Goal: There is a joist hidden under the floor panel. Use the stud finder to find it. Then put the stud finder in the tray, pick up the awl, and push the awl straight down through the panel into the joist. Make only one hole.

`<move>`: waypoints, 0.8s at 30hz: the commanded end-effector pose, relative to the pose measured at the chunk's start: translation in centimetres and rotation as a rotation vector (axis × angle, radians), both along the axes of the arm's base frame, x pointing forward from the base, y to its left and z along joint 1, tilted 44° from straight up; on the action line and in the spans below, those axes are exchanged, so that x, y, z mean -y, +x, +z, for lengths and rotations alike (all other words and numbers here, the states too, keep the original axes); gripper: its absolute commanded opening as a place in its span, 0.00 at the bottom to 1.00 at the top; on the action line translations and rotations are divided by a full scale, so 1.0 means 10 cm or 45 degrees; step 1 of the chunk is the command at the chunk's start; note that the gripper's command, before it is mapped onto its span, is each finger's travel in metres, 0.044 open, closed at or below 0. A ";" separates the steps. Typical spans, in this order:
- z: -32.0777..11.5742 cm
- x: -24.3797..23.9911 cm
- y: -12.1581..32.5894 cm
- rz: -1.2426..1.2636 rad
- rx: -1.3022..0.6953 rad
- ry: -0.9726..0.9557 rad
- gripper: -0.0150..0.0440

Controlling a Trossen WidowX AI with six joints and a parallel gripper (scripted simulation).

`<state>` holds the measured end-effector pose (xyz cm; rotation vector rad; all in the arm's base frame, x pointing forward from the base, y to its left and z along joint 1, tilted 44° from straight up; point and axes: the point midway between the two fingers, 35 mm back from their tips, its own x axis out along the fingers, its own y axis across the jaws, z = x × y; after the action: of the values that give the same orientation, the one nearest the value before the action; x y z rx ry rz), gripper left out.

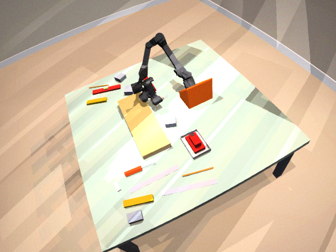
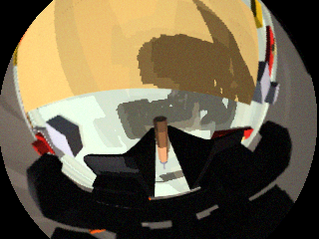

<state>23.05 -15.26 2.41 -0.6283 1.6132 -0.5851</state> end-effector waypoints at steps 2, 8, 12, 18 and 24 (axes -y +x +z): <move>0.20 -0.19 0.09 0.006 0.026 0.008 0.25; 0.45 -0.45 0.10 0.006 0.026 0.011 0.25; 0.64 -0.61 0.07 0.005 0.024 0.006 0.25; 0.81 -0.75 0.03 0.005 0.022 -0.003 0.25; 0.61 -0.82 0.12 0.089 -0.071 0.145 0.25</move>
<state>23.60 -7.81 9.35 -0.6258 1.6290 -0.5223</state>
